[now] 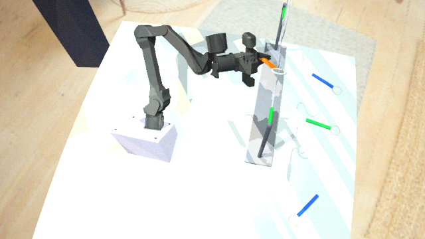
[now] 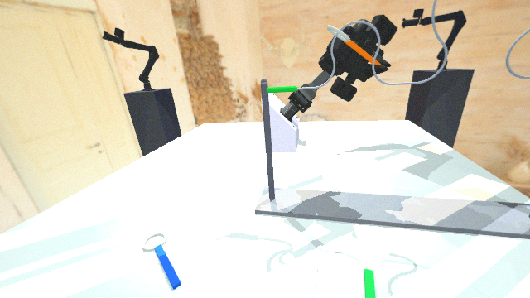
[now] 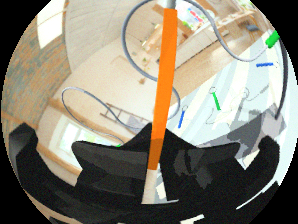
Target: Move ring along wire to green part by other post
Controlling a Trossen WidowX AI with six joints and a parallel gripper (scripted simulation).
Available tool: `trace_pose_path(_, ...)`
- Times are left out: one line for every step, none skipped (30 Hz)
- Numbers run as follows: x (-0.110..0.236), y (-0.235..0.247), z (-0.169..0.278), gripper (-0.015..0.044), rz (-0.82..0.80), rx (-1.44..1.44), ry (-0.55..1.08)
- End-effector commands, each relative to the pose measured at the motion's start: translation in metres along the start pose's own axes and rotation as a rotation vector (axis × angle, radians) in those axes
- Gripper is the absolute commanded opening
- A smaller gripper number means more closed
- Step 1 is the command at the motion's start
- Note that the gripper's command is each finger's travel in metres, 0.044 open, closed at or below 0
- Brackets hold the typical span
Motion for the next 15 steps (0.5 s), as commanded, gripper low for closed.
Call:
trace_pose_path(-0.0002,-0.0012,-0.0001,-0.0150,-0.028,-0.069,-0.018)
trace_pose_path(-0.0004,-0.0007,0.0000,-0.0150,-0.037,-0.085,-0.021)
trace_pose_path(-0.0005,-0.0003,0.0001,-0.0150,-0.046,-0.102,-0.025)
trace_pose_path(-0.0006,0.0001,0.0002,-0.0150,-0.055,-0.118,-0.028)
trace_pose_path(-0.0008,0.0006,0.0003,-0.0150,-0.064,-0.135,-0.031)
trace_pose_path(-0.0009,0.0010,0.0004,-0.0150,-0.073,-0.151,-0.035)
trace_pose_path(-0.0011,0.0015,0.0005,-0.0150,-0.083,-0.170,-0.038)
trace_pose_path(-0.0012,0.0020,0.0006,-0.0150,-0.093,-0.189,-0.042)
trace_pose_path(-0.0013,0.0026,0.0006,-0.0150,-0.104,-0.208,-0.046)
trace_pose_path(-0.0015,0.0031,0.0007,-0.0150,-0.114,-0.227,-0.050)
trace_pose_path(-0.0016,0.0036,0.0008,-0.0150,-0.124,-0.246,-0.053)
trace_pose_path(-0.0017,0.0041,0.0008,-0.0150,-0.135,-0.265,-0.057)
trace_pose_path(-0.0019,0.0047,0.0009,-0.0150,-0.145,-0.285,-0.061)
trace_pose_path(-0.0020,0.0052,0.0009,-0.0150,-0.156,-0.305,-0.065)
trace_pose_path(-0.0021,0.0058,0.0009,-0.0150,-0.167,-0.324,-0.069)
Point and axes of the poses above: the point midway between the two fingers, 35 mm back from their tips, its own x axis back along the fingers, its own y axis across the jaws, z = x × y, the point moved 9 cm from there along x, back along the fingers, and after that the axes turned 7 degrees about x, right-handed, at the moved point
